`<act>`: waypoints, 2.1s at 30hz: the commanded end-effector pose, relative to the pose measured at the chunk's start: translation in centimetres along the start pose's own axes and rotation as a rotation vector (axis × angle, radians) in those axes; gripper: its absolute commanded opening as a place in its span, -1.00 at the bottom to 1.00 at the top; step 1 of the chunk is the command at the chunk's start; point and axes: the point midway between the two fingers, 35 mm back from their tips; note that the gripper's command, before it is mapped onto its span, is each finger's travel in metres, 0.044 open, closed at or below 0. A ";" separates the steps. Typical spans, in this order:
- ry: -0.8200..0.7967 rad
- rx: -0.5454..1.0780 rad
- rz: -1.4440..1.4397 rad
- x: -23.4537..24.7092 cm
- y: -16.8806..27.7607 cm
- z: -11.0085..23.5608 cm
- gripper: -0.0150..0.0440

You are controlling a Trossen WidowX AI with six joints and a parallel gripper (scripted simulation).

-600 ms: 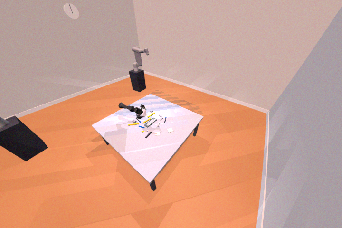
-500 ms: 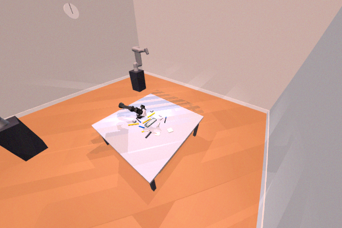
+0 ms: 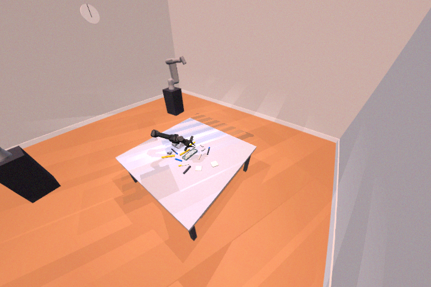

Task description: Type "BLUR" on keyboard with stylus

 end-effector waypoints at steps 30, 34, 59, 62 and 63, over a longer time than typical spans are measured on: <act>0.863 0.671 0.412 -10.3 15.1 -1.4 -0.49; 0.874 0.662 0.423 -12.3 12.6 0.1 -0.49; 0.877 0.661 0.424 -16.1 7.6 2.9 -0.49; 0.877 0.661 0.424 -16.1 7.6 2.9 -0.49; 0.877 0.661 0.424 -16.1 7.6 2.9 -0.49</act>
Point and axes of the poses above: the point midway between the two fingers, 35 mm back from their tips, its own z axis back along the fingers, its own x axis across the jaws, y = z × x, and after that the axes turned 12 degrees about -z, right-handed
